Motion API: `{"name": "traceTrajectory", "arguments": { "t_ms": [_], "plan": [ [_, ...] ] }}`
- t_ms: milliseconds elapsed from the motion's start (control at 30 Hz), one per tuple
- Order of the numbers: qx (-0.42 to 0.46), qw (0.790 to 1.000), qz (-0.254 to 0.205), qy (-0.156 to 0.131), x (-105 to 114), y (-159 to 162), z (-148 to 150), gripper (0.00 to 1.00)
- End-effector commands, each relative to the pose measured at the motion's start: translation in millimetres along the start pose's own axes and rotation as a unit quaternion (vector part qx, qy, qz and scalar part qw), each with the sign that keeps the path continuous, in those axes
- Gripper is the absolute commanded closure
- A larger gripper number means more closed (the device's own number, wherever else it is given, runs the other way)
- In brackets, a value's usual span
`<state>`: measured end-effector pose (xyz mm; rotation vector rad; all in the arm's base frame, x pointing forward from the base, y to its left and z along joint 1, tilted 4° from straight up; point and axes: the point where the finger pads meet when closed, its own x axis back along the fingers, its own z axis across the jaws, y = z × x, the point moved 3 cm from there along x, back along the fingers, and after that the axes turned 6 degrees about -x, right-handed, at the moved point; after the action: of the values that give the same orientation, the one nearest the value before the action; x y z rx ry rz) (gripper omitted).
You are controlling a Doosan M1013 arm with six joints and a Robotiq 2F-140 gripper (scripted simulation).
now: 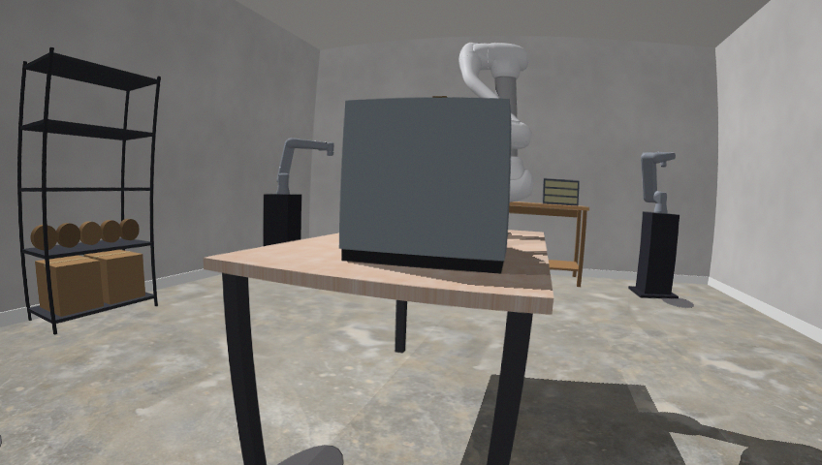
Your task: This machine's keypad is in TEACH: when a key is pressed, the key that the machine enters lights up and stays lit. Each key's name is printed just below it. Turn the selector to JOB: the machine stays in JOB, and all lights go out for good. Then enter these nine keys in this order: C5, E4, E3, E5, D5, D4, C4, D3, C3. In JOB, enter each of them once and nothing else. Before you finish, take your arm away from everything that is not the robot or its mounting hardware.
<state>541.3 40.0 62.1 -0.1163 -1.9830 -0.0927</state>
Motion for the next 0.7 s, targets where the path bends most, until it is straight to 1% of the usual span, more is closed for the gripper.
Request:
{"name": "traceTrajectory", "arguments": {
  "t_ms": [0,433,667],
  "plan": [
    [0.000,1.000,0.000,0.000,2,0,0,1.00],
    [0.000,1.000,0.000,0.000,24,0,0,1.00],
    [0.000,1.000,0.000,0.000,29,0,0,1.00]
  ]
}}
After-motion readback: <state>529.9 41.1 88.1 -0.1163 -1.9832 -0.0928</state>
